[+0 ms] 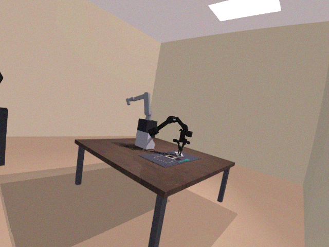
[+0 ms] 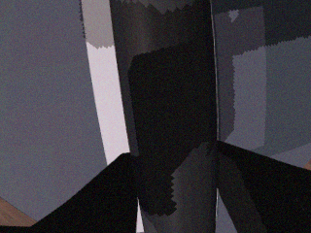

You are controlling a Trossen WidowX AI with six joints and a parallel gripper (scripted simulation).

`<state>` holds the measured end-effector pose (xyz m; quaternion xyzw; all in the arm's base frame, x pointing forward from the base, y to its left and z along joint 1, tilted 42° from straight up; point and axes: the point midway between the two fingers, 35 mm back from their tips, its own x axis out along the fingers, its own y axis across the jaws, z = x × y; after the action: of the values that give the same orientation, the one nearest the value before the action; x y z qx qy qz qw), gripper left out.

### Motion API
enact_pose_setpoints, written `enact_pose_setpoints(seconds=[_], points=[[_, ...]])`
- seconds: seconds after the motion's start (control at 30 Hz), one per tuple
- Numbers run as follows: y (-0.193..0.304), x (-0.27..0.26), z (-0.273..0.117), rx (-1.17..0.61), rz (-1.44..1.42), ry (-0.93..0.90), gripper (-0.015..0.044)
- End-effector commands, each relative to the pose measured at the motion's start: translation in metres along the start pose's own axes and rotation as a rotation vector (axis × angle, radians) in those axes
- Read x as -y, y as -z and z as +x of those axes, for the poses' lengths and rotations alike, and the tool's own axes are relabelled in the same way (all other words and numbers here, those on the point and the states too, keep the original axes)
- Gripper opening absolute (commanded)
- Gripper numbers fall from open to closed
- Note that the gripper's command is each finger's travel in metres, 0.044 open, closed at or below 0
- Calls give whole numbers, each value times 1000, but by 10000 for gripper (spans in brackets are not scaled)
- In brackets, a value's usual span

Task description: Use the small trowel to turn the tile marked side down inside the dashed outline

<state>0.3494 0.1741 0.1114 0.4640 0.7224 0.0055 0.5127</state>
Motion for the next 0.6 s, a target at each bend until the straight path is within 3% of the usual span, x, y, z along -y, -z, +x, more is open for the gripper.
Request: enact_pose_setpoints(seconds=[0.0, 0.2, 0.57], points=[[-1, 0, 0, 1, 4, 1, 130], [-1, 0, 0, 1, 24, 1, 130], [-1, 0, 0, 1, 347, 0, 130]])
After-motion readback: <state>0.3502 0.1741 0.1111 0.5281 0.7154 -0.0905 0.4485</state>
